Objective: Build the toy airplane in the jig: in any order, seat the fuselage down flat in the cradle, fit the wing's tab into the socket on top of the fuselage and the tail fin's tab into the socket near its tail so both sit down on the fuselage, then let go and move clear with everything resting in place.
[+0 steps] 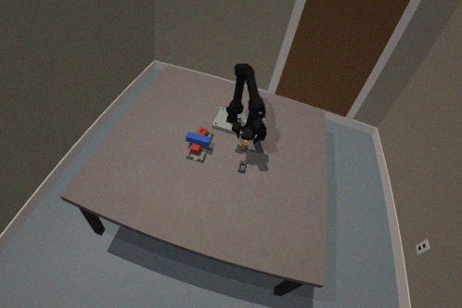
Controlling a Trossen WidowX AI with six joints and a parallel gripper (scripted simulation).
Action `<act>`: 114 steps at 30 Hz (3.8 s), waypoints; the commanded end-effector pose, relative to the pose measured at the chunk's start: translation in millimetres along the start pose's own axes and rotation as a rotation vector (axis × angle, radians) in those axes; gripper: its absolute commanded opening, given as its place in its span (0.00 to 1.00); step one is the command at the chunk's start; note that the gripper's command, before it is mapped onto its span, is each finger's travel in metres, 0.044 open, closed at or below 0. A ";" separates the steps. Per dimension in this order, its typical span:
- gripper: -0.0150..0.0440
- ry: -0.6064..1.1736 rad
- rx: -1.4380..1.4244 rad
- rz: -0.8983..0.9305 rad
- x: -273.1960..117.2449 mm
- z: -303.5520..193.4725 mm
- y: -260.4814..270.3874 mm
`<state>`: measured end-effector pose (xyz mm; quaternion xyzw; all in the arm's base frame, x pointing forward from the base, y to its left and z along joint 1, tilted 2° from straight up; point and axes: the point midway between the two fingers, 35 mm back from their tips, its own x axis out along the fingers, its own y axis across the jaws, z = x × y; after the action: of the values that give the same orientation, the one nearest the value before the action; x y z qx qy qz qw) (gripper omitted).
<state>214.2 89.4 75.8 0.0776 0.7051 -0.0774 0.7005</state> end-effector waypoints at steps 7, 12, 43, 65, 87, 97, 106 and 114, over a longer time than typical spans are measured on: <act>1.00 0.006 0.004 -0.003 16.8 -0.4 0.0; 1.00 0.006 0.004 -0.003 24.8 -0.5 0.0; 0.37 0.007 0.004 -0.003 47.5 -2.0 -1.0; 0.25 0.011 0.012 -0.003 13.9 4.0 2.4; 0.25 0.007 0.006 -0.003 -54.9 4.2 2.9; 0.25 0.006 0.004 -0.003 -84.4 -0.8 -0.4; 0.25 0.003 0.030 -0.007 -82.7 6.0 -15.4; 0.25 0.000 0.031 -0.009 -78.4 17.9 -37.6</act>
<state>222.1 56.0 155.9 0.0885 0.7049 -0.0921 0.6977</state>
